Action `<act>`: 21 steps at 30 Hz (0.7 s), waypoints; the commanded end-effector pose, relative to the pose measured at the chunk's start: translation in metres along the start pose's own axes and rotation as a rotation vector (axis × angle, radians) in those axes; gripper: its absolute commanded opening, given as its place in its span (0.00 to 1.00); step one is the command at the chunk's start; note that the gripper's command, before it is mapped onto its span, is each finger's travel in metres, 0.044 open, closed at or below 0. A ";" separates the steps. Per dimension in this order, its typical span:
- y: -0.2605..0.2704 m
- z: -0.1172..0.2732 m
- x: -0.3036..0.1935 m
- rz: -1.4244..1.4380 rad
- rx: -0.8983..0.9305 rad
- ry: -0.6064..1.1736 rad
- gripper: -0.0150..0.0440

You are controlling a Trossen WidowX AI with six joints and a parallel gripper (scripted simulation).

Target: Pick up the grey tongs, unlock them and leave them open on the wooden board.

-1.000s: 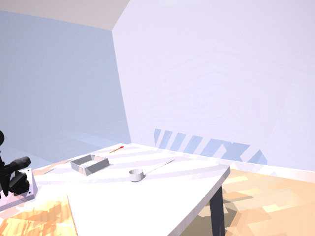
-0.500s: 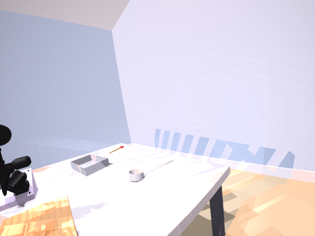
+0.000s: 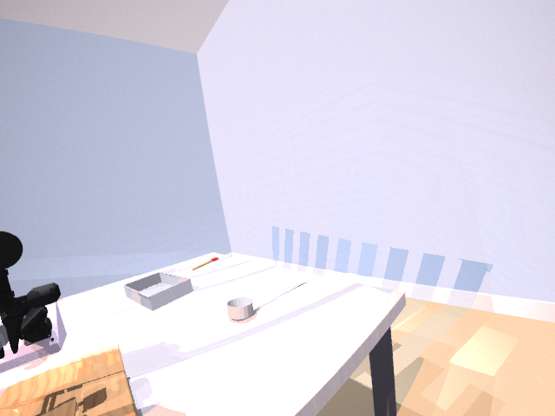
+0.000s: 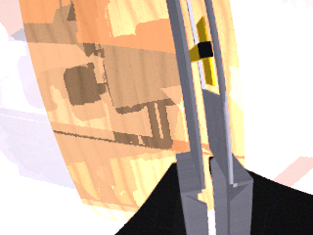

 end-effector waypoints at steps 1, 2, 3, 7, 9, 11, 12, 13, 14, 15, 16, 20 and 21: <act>0.002 -0.006 0.000 0.003 0.004 0.002 0.00; 0.002 -0.007 0.000 0.003 0.004 0.002 0.00; 0.002 -0.009 0.001 0.003 0.004 0.002 0.00; 0.004 -0.015 0.001 0.003 0.004 0.003 0.00; 0.004 -0.018 0.001 0.003 0.004 0.003 0.00; 0.004 -0.021 0.001 0.003 0.004 0.003 0.00; 0.005 -0.023 0.001 0.004 0.004 0.003 0.00; 0.005 -0.024 0.001 0.004 0.004 0.003 0.00; 0.005 -0.026 0.001 0.004 0.004 0.003 0.00; 0.005 -0.027 0.002 0.004 0.004 0.003 0.00; 0.005 -0.029 0.002 0.004 0.003 0.003 0.00; 0.005 -0.035 0.002 0.004 0.003 0.003 0.00; 0.005 -0.037 0.002 0.005 0.003 0.002 0.00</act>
Point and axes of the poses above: the point midway between the two fingers, 35 mm back from their tips, its own z axis back along the fingers, its own y axis across the jaws, x = y × z, the point moved 5 cm from there along z, back along the fingers, and after that the axes turned 3 degrees about z, right-handed, at the moved point
